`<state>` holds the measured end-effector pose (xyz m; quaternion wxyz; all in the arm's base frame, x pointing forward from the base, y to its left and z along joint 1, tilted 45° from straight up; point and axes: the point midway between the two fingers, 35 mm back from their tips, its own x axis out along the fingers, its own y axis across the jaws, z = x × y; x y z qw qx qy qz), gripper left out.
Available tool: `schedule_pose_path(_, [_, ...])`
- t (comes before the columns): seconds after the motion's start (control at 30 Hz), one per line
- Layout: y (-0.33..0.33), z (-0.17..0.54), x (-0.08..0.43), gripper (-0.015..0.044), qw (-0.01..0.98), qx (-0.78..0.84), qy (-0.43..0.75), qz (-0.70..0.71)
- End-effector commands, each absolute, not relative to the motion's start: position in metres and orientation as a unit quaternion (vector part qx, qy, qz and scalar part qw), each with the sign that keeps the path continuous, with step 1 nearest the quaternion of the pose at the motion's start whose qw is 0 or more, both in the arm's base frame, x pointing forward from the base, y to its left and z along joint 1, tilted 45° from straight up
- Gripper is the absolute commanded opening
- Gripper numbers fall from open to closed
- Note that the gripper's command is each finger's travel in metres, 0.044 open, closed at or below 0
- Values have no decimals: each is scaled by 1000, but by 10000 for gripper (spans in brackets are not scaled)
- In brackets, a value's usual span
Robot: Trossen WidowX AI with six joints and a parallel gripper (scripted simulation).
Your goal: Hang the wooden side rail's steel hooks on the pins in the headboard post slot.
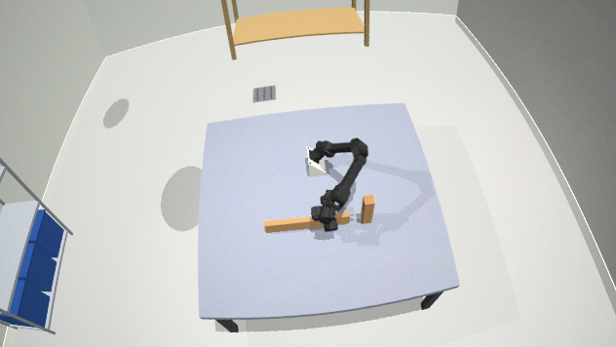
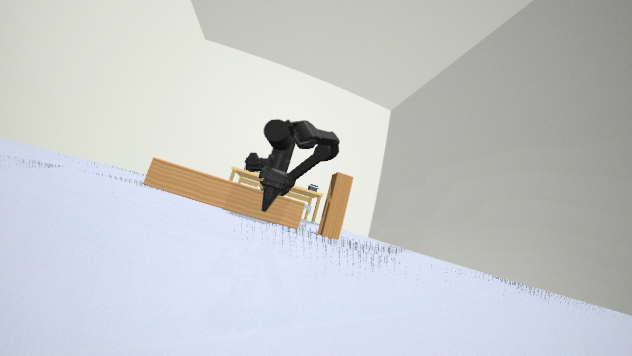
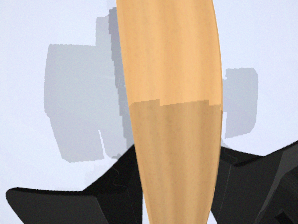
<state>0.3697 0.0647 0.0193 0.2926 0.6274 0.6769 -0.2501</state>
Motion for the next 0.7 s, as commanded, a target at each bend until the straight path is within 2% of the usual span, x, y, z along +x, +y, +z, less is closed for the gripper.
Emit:
schedule_pose_path(0.0, [61,21,371,0,292,630,674,-251])
schedule_pose_path(0.67, [59,24,371,0,292,630,674,-251])
